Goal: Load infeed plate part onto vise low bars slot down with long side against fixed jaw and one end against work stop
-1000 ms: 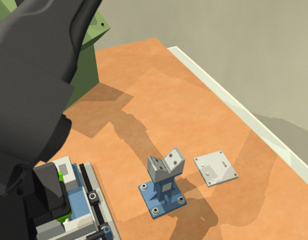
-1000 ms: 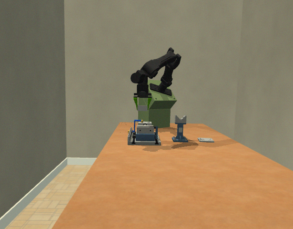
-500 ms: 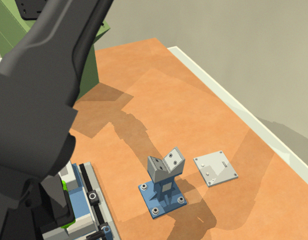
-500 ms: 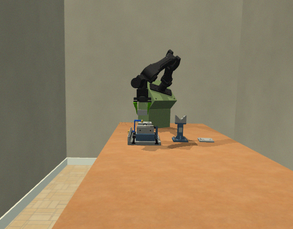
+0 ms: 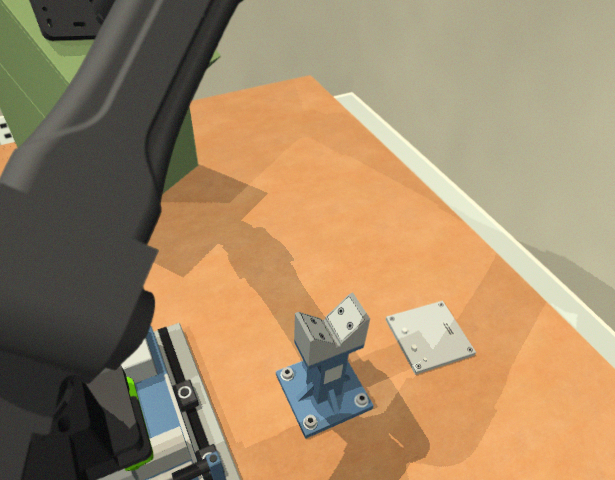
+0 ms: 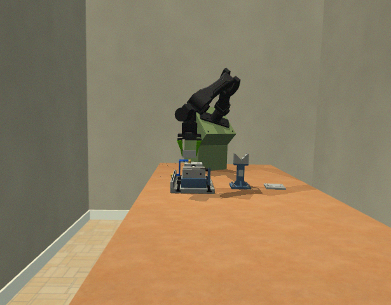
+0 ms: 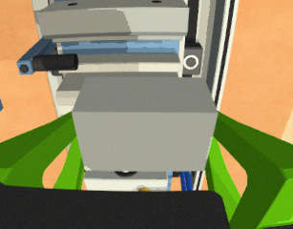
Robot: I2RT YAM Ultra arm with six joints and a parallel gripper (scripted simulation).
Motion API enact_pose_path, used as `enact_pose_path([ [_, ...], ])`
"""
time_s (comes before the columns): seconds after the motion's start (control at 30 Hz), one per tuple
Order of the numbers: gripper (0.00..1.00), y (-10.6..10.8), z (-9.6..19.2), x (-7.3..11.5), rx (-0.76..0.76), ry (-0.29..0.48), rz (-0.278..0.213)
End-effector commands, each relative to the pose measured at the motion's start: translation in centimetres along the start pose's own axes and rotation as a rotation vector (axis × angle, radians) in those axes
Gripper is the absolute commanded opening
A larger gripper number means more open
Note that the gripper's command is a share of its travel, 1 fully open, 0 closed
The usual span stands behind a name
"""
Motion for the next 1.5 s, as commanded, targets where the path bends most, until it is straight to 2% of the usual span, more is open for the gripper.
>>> enact_pose_path([
  [0.0, 0.00, -1.0, -0.1, -0.1, -0.009, -0.016, 0.024],
  [0.17, 0.00, -0.6, -0.6, 0.1, 0.002, -0.027, 0.028],
  [0.2, 0.00, -0.7, -0.9, 0.8, 0.005, -0.042, 0.035],
  [0.33, 0.00, -1.3, 0.0, -0.6, -0.015, -0.020, 0.027],
  [0.47, 0.00, -1.0, -0.5, -0.2, -0.003, -0.032, 0.034],
  [0.63, 0.00, -1.1, -0.3, -0.7, -0.008, -0.025, 0.027],
  [1.47, 0.00, -1.0, -0.4, -0.4, -0.007, -0.027, 0.030],
])
Point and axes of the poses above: the point where the finger pads meet when closed, its own x axis back along the fingers, its own y axis across the jaws, z = x × y, the point moved 4 cm from there along x, back along the fingers, and after that the axes turned 9 degrees about x, right-handed, at the moved point
